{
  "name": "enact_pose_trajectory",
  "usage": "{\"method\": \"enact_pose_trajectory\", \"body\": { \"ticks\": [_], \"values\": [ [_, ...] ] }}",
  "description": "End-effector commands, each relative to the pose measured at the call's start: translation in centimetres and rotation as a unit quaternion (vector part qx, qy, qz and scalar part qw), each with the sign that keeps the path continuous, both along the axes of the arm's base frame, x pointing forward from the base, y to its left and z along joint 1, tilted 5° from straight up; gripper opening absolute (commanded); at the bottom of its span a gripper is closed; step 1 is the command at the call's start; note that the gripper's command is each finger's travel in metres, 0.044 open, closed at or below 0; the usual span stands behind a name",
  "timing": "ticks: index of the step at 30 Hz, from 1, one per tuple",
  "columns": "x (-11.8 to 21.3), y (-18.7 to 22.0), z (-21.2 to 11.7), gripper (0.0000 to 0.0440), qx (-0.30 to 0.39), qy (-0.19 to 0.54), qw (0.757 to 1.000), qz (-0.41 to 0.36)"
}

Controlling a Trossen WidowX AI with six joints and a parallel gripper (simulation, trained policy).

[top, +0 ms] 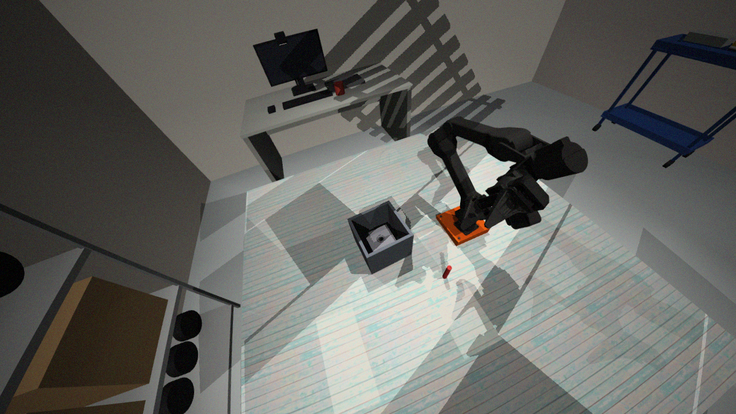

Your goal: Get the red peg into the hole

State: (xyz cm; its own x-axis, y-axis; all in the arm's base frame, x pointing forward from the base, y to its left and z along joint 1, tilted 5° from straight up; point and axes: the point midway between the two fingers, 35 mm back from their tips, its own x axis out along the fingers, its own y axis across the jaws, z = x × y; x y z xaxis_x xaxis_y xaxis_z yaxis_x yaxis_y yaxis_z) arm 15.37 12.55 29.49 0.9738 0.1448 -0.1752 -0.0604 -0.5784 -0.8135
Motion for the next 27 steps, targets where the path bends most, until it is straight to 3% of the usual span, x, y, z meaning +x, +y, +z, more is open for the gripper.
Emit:
{"method": "enact_pose_trajectory", "body": {
  "ticks": [1, 3, 14, 27],
  "values": [
    [0.1, 0.1, 0.0, 0.0418, 0.015, 0.008, 1.0, -0.001],
    [0.2, 0.2, -0.1, 0.044, 0.046, 0.023, 0.999, -0.007],
    [1.3, 0.3, -1.3, 0.044, 0.21, 0.103, 0.97, -0.067],
    [2.5, 0.1, -2.8, 0.044, 0.384, 0.181, 0.89, -0.165]
  ]
}}
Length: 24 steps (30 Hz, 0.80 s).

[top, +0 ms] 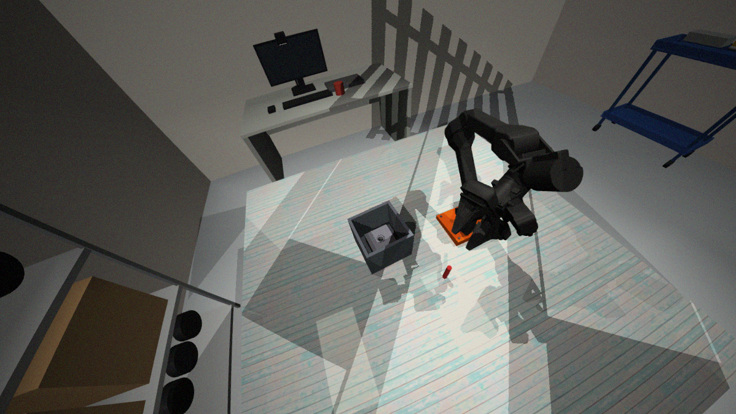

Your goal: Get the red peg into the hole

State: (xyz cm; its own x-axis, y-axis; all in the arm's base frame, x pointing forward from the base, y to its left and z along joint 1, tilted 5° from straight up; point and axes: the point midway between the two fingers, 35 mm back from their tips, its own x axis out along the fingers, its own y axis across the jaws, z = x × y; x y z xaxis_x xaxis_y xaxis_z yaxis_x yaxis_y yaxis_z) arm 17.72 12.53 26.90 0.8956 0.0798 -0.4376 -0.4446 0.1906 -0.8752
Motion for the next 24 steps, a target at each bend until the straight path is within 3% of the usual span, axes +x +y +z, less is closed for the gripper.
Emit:
{"method": "enact_pose_trajectory", "body": {
  "ticks": [1, 12, 24],
  "values": [
    [0.2, 0.1, -0.4, 0.044, 0.034, 0.021, 0.999, -0.022],
    [1.0, -0.3, -1.9, 0.044, 0.174, 0.096, 0.971, -0.131],
    [1.7, -0.7, -3.9, 0.044, 0.305, 0.166, 0.9, -0.263]
  ]
}}
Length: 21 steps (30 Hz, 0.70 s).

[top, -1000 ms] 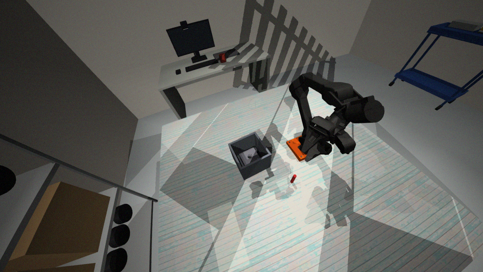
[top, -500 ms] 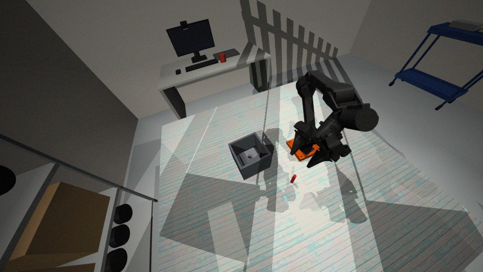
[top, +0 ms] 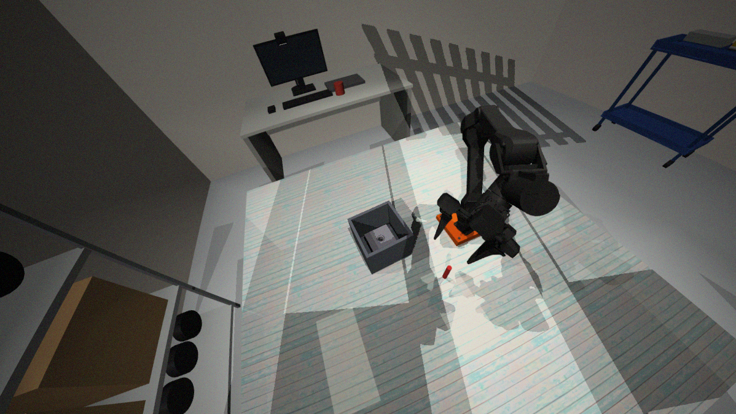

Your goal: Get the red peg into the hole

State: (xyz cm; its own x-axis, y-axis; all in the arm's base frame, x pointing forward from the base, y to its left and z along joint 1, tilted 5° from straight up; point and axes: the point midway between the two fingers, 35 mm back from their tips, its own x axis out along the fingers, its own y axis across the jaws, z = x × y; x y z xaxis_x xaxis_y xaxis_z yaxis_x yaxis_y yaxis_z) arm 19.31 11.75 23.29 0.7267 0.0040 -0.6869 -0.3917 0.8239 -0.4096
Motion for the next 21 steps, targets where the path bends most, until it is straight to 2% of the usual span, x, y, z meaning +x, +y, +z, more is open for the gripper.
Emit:
{"method": "enact_pose_trajectory", "body": {
  "ticks": [1, 11, 21],
  "values": [
    [0.2, 0.0, -0.5, 0.044, 0.027, 0.021, 0.999, -0.031],
    [0.5, -0.4, -2.4, 0.044, 0.124, 0.089, 0.975, -0.16],
    [0.6, -0.8, -4.6, 0.044, 0.202, 0.153, 0.921, -0.295]
  ]
}}
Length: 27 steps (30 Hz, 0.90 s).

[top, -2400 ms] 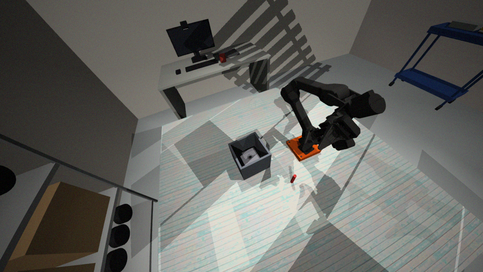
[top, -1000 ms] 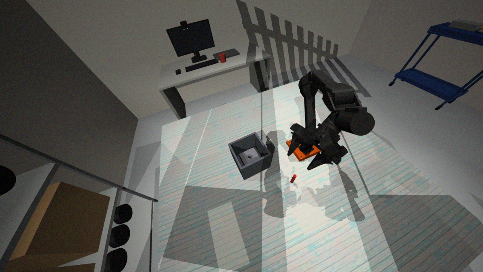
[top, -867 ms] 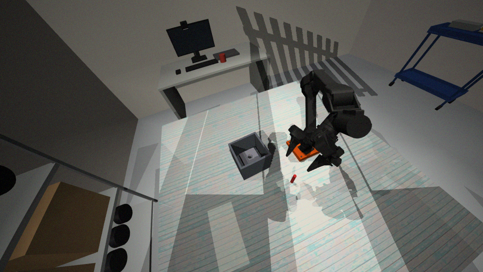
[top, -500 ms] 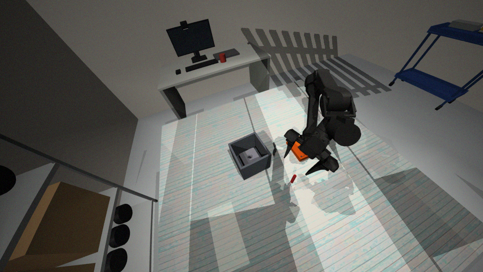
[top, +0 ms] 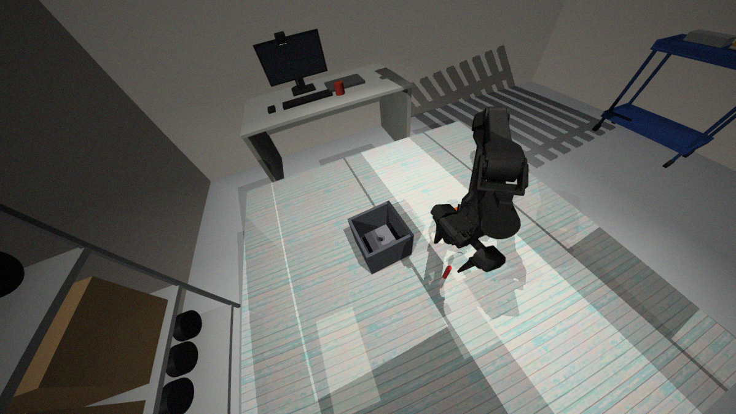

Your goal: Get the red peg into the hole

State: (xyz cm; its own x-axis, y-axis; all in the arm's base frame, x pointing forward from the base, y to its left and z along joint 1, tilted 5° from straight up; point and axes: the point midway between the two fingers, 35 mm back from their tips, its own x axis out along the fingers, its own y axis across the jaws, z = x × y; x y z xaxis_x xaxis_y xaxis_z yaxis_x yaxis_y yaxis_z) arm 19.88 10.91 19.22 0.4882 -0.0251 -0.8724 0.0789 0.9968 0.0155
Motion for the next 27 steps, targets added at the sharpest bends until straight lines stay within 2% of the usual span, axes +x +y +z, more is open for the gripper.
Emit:
{"method": "enact_pose_trajectory", "body": {
  "ticks": [1, 12, 27],
  "values": [
    [0.0, 0.0, -0.8, 0.044, 0.018, 0.025, 0.999, -0.037],
    [-0.3, -0.4, -3.5, 0.044, 0.085, 0.111, 0.971, -0.196],
    [-1.1, -0.6, -8.2, 0.0437, 0.129, 0.213, 0.89, -0.381]
  ]
}}
